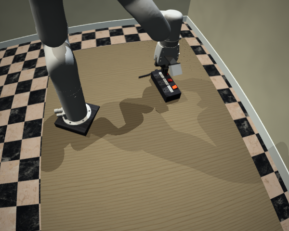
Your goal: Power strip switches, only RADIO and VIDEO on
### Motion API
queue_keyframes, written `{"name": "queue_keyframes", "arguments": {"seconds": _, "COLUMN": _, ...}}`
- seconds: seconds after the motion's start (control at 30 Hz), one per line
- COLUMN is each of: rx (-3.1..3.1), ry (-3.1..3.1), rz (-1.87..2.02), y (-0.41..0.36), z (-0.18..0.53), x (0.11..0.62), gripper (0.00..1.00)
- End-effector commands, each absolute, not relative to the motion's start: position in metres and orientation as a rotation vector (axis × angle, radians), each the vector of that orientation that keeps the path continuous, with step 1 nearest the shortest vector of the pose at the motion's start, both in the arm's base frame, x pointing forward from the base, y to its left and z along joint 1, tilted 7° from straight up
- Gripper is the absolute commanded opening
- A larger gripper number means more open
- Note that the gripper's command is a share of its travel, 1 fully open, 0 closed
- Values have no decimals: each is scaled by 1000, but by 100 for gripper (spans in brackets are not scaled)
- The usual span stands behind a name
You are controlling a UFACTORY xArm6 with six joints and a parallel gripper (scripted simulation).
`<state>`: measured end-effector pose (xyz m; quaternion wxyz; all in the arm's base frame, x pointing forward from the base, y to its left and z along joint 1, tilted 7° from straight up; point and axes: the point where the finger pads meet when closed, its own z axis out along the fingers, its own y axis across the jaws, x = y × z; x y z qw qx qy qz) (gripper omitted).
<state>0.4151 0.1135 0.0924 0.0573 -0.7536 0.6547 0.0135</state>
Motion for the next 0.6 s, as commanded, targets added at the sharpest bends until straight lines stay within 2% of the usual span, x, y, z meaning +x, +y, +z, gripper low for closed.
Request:
{"name": "queue_keyframes", "arguments": {"seconds": 0.0, "rx": -2282, "ry": 1983, "rz": 37, "y": 114, "z": 94, "x": 417, "gripper": 0}}
{"name": "queue_keyframes", "arguments": {"seconds": 0.57, "rx": -2282, "ry": 1983, "rz": 37, "y": 114, "z": 94, "x": 418, "gripper": 0}}
